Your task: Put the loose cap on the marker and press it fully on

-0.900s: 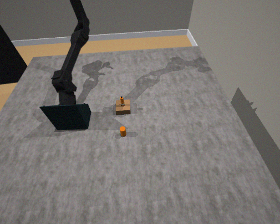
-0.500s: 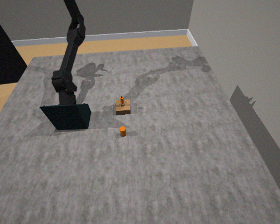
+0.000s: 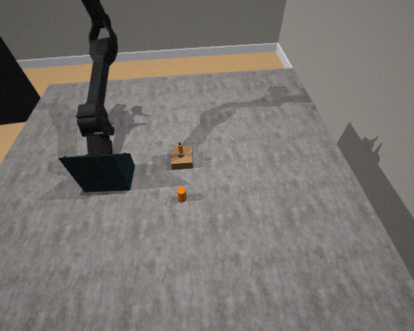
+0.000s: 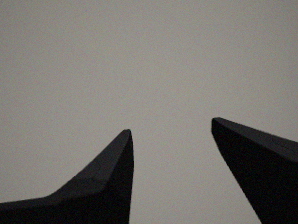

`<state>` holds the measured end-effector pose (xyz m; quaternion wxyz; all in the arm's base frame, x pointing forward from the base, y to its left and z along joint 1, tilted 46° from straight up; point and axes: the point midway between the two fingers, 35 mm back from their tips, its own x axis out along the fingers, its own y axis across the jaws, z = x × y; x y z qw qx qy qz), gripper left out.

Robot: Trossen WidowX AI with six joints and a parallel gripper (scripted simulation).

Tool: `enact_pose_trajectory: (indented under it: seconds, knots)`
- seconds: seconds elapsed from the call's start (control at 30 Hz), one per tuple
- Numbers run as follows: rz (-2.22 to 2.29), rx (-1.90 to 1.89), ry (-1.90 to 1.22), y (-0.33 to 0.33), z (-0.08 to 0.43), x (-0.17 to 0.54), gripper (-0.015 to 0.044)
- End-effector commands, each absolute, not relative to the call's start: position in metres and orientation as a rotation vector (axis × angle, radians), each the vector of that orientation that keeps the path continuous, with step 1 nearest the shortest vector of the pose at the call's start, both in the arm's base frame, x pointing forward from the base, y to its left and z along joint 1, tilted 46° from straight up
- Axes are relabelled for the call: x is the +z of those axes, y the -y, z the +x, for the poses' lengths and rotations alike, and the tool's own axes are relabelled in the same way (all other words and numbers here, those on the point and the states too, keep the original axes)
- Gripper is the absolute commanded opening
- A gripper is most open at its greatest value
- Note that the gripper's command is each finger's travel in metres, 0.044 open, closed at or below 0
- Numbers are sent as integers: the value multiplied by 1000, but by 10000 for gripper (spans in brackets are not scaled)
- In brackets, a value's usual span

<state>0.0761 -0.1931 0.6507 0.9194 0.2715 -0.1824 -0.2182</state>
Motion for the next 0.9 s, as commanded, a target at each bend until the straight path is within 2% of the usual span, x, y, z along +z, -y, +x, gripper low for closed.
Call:
enact_pose_trajectory:
  seconds: [0.0,0.53,0.87]
  knots:
    - [678,-438,411,247,66,626,237]
    - [947,-407,370,369,116,516,237]
    - [1210,-478,174,423,176,381,237]
